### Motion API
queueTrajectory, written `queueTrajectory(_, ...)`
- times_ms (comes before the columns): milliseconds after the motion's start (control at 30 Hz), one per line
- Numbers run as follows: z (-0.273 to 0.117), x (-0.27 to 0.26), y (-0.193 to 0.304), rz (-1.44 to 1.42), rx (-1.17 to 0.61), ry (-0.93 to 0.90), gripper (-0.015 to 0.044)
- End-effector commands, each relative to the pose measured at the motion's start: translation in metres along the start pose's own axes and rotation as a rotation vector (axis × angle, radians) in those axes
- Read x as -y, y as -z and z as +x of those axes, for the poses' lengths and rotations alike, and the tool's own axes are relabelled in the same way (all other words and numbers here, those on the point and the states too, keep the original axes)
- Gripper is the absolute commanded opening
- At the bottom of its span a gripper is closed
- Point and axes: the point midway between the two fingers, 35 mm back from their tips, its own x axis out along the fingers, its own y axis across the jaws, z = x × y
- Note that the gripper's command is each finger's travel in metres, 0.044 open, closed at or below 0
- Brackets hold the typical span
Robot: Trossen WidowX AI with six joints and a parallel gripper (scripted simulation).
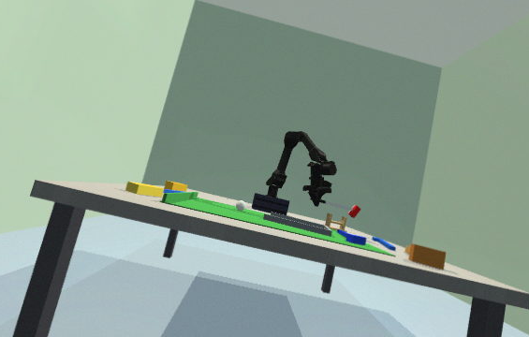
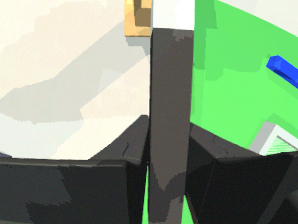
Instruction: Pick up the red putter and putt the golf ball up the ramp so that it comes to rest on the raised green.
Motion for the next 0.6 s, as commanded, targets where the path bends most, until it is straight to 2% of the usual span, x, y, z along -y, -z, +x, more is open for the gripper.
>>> queueTrajectory(0, -0.029, -0.001, -0.009, -0.002, 0.013, 0.01, 0.0)
queueTrajectory(167, -0.028, 0.0, -0.003, 0.014, 0.004, 0.014, 0.0)
queueTrajectory(567, -0.047, 0.015, 0.061, 0.329, -0.034, 0.065, 0.0)
